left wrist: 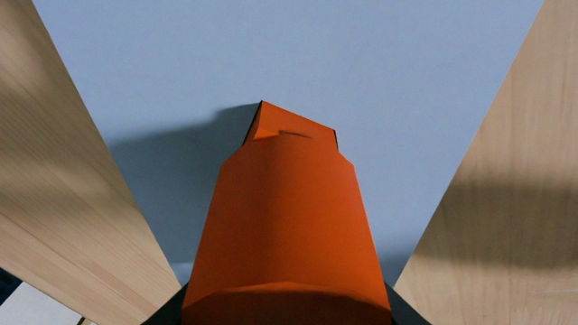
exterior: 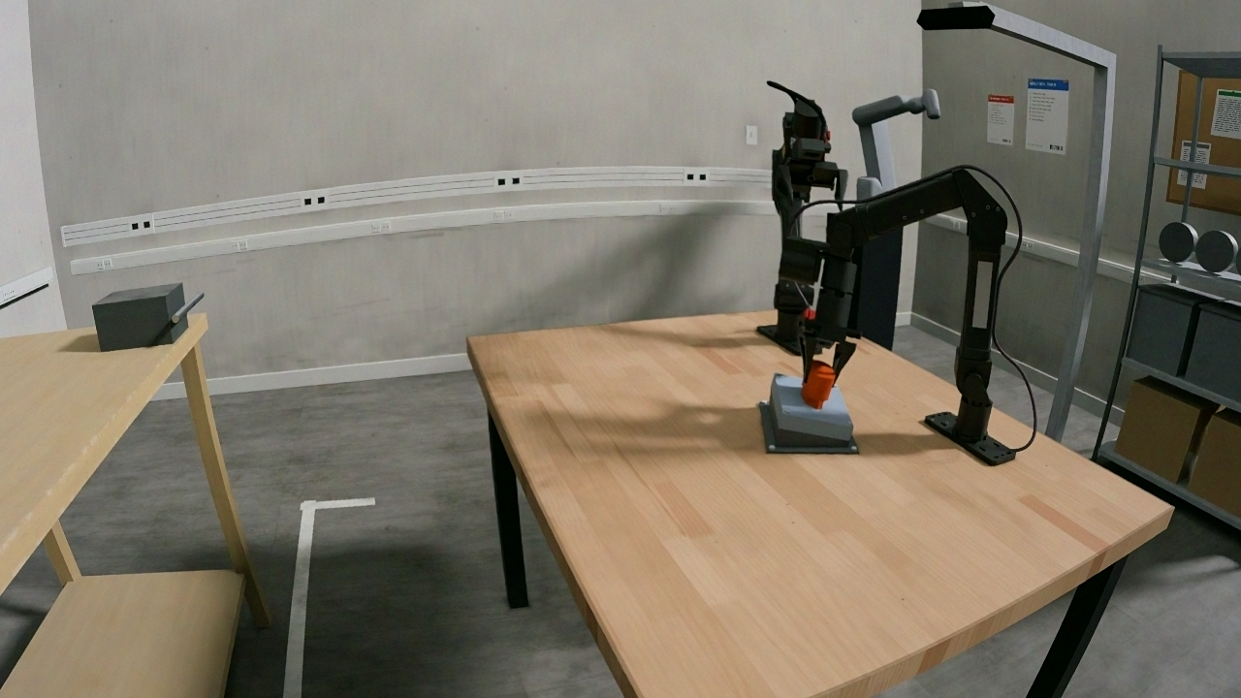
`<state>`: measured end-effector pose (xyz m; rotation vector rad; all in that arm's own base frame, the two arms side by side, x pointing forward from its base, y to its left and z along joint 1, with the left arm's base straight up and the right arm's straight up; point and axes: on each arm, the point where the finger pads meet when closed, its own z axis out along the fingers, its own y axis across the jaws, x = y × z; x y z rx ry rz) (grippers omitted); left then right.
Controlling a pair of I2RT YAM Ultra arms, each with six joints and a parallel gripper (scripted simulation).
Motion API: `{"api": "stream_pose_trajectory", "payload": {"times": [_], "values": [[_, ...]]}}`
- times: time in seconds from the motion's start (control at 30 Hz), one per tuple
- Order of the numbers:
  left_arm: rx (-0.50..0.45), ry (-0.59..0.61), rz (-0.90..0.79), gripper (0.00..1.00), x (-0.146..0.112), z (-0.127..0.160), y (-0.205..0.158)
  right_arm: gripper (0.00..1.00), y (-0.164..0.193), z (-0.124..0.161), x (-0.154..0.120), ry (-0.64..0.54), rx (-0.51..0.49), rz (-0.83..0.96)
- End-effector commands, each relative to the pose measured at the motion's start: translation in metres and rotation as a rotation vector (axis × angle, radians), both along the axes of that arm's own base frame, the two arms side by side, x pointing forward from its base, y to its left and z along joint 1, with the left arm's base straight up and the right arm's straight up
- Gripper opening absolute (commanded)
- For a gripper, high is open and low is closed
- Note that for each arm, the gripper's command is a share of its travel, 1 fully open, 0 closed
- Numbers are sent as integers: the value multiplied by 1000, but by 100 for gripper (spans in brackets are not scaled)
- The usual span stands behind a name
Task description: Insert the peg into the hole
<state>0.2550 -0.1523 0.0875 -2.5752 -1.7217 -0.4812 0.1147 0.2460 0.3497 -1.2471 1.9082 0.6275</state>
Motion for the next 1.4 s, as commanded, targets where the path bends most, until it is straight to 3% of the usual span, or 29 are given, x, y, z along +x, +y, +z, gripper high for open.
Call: {"api": "stream_pose_trajectory", "payload": {"times": [0.0,0.13,0.23,0.33,0.5,0.77,1.37], "values": [[6,-6,6,39,3,-7,2,100,-3,15,-2,-19,35,-4],[8,-4,9,39,3,0,-1,100,-3,15,-2,-19,35,-4],[-3,-19,9,70,3,9,-2,100,-3,15,-2,-19,35,-4],[-37,-65,8,70,-2,38,-5,100,-3,15,-2,-19,35,-4],[-46,-73,8,70,-2,55,-9,100,-3,15,-2,-19,35,-4],[-5,0,5,70,-8,40,-9,100,-3,15,-2,-19,35,-4],[-11,-8,5,70,-8,42,-8,100,-3,15,-2,-19,35,-4]]}}
